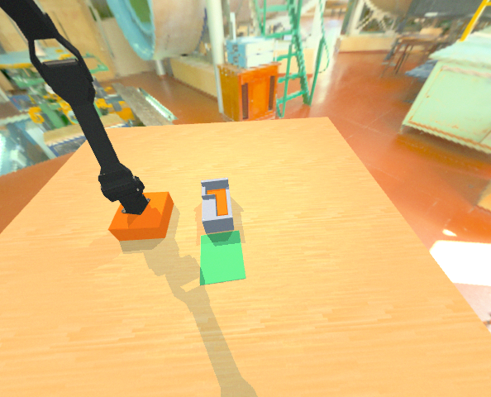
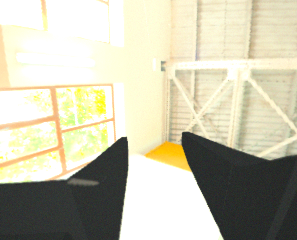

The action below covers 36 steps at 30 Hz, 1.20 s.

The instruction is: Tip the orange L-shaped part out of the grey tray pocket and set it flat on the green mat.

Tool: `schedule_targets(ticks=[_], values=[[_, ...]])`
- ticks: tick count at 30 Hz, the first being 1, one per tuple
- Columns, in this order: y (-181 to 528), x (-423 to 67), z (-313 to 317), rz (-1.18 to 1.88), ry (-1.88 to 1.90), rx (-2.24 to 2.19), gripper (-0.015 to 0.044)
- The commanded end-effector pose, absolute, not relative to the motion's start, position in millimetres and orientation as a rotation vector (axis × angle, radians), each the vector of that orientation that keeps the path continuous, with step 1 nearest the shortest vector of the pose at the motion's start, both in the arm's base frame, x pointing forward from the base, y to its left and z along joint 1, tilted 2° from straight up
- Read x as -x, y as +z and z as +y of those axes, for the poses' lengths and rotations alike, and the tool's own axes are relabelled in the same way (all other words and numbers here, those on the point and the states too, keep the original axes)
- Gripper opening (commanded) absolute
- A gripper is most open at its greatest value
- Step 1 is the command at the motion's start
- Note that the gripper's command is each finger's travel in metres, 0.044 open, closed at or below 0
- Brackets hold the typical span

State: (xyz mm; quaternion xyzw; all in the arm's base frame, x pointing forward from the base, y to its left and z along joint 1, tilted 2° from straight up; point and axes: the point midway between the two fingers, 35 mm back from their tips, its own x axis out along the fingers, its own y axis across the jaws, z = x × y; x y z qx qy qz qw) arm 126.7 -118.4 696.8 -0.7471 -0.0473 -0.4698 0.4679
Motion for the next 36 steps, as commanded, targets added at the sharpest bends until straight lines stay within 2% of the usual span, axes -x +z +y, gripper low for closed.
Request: schedule_targets(ticks=[1,10,20,28,36], values=[[656.7,-177.1,-146.6,-0.106,-0.936,1.614,0.018],[548.1,-287.4,-147.2,-0.005,-0.464,1.117,0.018],[413.5,-362.8,-80.5,0.271,-0.06,0.676,0.018],[303.8,-369.5,-0.7,0.603,0.175,0.393,0.018],[200.1,-321.3,74.1,1.047,0.287,0.22,0.018]])
